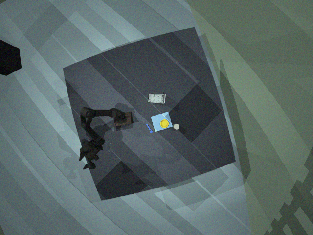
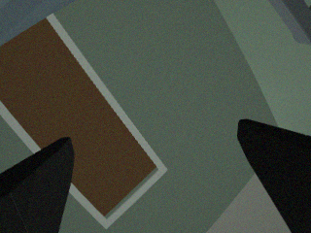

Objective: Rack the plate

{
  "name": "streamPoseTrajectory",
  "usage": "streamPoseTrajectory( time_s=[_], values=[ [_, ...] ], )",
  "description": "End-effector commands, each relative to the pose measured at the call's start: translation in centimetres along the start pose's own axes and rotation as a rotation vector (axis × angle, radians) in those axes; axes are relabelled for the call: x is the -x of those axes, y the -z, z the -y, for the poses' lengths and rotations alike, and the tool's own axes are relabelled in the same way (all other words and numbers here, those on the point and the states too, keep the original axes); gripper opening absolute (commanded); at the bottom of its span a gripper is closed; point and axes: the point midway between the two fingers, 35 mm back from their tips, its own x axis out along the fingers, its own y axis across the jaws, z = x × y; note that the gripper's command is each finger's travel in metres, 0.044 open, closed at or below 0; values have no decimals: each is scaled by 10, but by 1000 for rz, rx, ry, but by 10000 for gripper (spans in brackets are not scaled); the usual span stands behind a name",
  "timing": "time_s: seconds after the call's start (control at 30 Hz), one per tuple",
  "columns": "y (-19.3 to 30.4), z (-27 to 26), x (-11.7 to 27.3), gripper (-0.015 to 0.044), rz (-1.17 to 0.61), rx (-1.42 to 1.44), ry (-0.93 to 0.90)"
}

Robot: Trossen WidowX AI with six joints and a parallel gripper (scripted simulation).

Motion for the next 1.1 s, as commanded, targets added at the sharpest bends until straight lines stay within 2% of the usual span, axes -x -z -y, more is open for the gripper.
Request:
streamPoseTrajectory(
  time_s=[0.0, 0.13, 0.5, 0.87, 1.07],
  values=[
    [0, 1, 0, 400, 1, -1, 2],
    [-5, 21, 2, 400, 30, -20, 52],
    [-34, 126, 29, 400, 236, -94, 293],
    [-62, 214, 86, 400, 454, -138, 469],
    [-73, 241, 116, 400, 547, -153, 507]
  ],
)
